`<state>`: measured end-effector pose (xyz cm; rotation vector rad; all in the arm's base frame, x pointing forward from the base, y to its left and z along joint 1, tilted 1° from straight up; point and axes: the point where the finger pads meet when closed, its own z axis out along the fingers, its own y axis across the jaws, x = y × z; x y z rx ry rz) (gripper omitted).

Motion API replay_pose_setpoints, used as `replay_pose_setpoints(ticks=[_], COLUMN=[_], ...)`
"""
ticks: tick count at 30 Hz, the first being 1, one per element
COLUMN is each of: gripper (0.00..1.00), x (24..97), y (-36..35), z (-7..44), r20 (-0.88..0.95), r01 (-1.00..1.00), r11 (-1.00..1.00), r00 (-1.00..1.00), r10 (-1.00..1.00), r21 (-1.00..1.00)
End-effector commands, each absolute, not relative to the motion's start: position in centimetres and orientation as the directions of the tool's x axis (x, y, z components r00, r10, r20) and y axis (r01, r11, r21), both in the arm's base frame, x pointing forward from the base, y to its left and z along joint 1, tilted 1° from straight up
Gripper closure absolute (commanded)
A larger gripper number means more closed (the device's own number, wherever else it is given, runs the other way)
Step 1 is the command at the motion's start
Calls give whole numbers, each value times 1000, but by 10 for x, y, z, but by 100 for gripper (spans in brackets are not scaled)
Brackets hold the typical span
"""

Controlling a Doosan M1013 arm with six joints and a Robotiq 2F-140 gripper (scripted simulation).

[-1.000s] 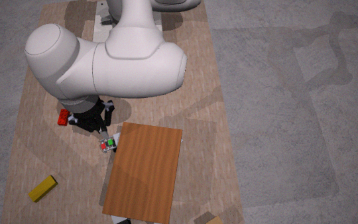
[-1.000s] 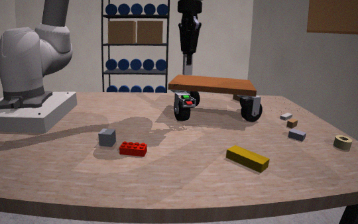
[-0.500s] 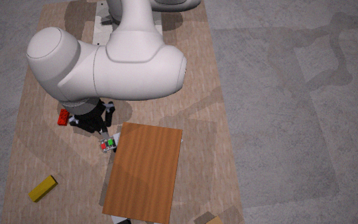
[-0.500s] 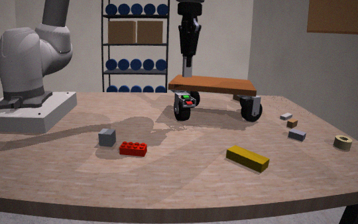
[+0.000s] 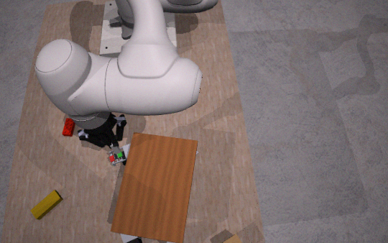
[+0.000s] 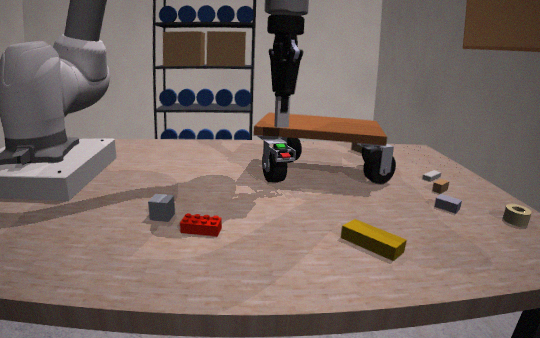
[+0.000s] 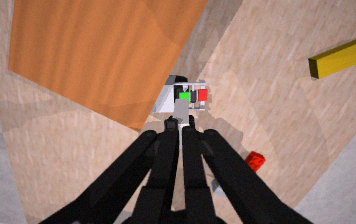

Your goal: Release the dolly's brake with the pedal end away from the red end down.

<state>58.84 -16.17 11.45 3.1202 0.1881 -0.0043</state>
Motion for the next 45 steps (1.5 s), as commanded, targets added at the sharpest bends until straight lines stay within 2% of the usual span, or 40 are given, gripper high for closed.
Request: replay_pose_setpoints(ticks=[1, 20, 45], gripper=[100, 100, 100], x=[588, 588, 588], y=[-164, -165, -165], z=[104, 80, 78], r20=[-2, -2, -2], r01=[118, 118, 118], r11=[-993, -993, -993], r00=[993, 993, 993], r10=[118, 118, 118], r21=[14, 14, 14])
